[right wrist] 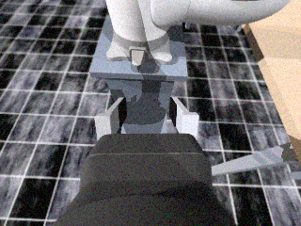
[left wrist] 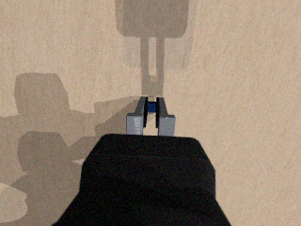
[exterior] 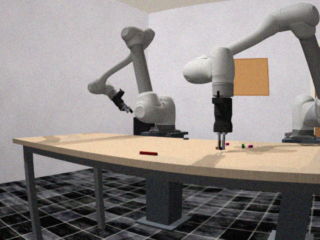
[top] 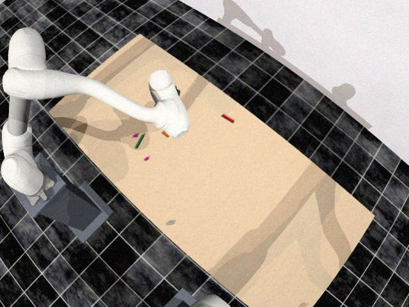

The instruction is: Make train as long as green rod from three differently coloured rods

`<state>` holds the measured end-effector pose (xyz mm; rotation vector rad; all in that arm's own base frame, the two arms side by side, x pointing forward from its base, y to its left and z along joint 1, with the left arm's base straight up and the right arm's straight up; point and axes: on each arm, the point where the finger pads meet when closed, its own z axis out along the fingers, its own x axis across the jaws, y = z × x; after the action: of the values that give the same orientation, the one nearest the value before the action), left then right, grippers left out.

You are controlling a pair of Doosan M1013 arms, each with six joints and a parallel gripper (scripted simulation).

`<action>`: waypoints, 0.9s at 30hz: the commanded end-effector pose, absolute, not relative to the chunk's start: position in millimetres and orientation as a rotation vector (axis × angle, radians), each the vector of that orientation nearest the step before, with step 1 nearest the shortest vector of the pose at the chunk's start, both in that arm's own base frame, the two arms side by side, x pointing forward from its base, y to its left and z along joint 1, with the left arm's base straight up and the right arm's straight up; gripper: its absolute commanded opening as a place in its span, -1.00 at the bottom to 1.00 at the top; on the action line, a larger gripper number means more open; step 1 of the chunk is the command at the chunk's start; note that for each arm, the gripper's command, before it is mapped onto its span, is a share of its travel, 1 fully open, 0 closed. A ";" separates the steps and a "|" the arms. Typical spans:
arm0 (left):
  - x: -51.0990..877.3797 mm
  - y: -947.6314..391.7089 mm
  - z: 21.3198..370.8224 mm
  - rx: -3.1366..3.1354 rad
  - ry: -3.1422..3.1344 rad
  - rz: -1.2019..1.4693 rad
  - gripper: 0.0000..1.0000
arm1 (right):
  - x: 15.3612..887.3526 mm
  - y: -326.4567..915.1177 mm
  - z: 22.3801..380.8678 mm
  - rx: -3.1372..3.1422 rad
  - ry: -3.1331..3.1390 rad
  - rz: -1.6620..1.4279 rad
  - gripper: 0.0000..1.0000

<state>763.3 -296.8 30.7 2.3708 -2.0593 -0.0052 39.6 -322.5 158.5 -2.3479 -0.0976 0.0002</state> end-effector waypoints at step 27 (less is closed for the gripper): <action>765.8 -294.6 20.8 2.372 -2.062 0.005 -0.52 | 41.6 -322.1 158.8 -2.354 -0.093 -0.013 1.00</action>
<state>763.8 -297.0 22.6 2.3711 -2.0595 -0.0030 39.6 -322.5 158.5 -2.3479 -0.0976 0.0002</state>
